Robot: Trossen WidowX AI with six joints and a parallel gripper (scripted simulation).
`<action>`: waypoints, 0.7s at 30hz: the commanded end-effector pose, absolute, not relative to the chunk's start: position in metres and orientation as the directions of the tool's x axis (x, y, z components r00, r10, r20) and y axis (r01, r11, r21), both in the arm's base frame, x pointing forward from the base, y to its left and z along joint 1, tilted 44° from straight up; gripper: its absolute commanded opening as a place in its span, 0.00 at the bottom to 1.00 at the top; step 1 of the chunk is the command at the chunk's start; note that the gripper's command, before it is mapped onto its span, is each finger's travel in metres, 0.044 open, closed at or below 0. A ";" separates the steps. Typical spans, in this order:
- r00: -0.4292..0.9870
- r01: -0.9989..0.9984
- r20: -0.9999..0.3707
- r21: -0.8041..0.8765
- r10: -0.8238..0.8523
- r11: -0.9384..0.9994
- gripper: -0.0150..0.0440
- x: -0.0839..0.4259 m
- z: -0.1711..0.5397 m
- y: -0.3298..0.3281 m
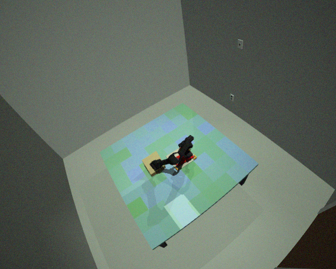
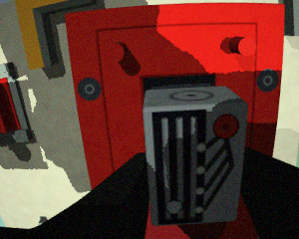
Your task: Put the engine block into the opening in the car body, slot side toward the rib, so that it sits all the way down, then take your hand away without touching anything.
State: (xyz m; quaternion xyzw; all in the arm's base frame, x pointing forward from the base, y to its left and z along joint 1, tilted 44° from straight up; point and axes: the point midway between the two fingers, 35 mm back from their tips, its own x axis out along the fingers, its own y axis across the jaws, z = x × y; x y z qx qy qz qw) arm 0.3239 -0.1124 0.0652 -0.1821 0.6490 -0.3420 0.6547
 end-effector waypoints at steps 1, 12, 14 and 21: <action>-0.074 0.206 -0.722 -0.686 -0.688 0.698 0.52 0.324 0.065 -0.113; -0.074 0.207 -0.722 -0.686 -0.688 0.698 0.52 0.324 0.061 -0.117; -0.074 0.207 -0.722 -0.686 -0.688 0.698 0.52 0.324 0.061 -0.117; -0.074 0.208 -0.722 -0.686 -0.688 0.697 0.52 0.324 0.058 -0.119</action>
